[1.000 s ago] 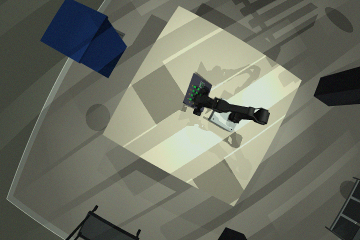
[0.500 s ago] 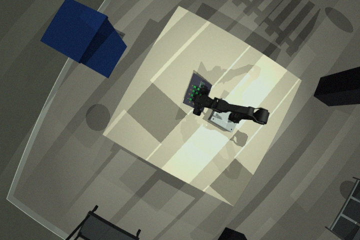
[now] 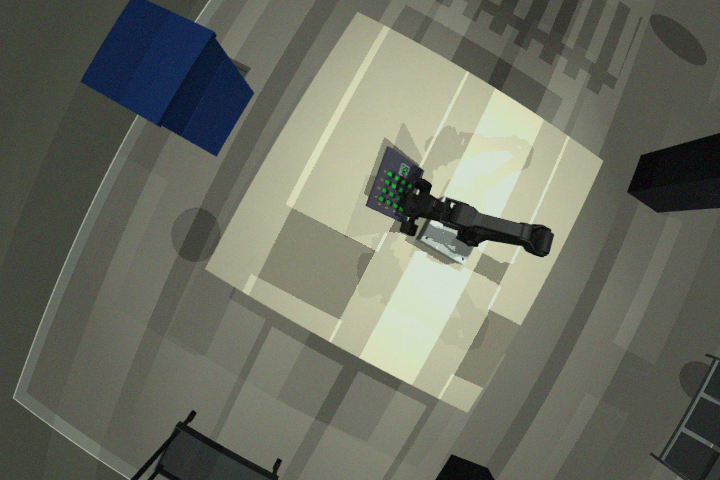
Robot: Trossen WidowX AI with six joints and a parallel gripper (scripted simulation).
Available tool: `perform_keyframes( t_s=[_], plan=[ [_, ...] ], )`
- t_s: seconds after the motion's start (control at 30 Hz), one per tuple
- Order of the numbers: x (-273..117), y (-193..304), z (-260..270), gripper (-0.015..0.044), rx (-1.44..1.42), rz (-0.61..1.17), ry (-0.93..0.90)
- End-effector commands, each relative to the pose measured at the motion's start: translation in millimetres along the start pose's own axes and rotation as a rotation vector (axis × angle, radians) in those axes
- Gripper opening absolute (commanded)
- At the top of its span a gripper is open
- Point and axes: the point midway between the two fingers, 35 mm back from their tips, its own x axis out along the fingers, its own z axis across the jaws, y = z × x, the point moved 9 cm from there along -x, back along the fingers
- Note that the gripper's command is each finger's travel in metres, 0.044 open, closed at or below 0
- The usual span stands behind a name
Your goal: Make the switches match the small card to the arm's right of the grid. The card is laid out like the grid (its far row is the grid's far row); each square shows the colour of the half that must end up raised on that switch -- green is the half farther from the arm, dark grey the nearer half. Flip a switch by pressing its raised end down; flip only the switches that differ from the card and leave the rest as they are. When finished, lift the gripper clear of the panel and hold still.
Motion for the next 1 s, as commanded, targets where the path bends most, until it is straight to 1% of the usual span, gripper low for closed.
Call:
perform_keyframes(
  t_s=[0.0, 0.1, 0.23, 0.97],
  plan=[
    [-0.6, 16.3, -0.1, 0.0, 0.004, 0.012, 0.004],
    [5.1, 15.4, -0.1, 0.0, 0.004, 0.016, 0.004],
    [33.1, 13.5, -0.2, 0.0, 0.004, 0.035, 0.004],
    [58.6, 13.8, -0.3, 0.0, 0.004, 0.035, 0.004]
  ],
)
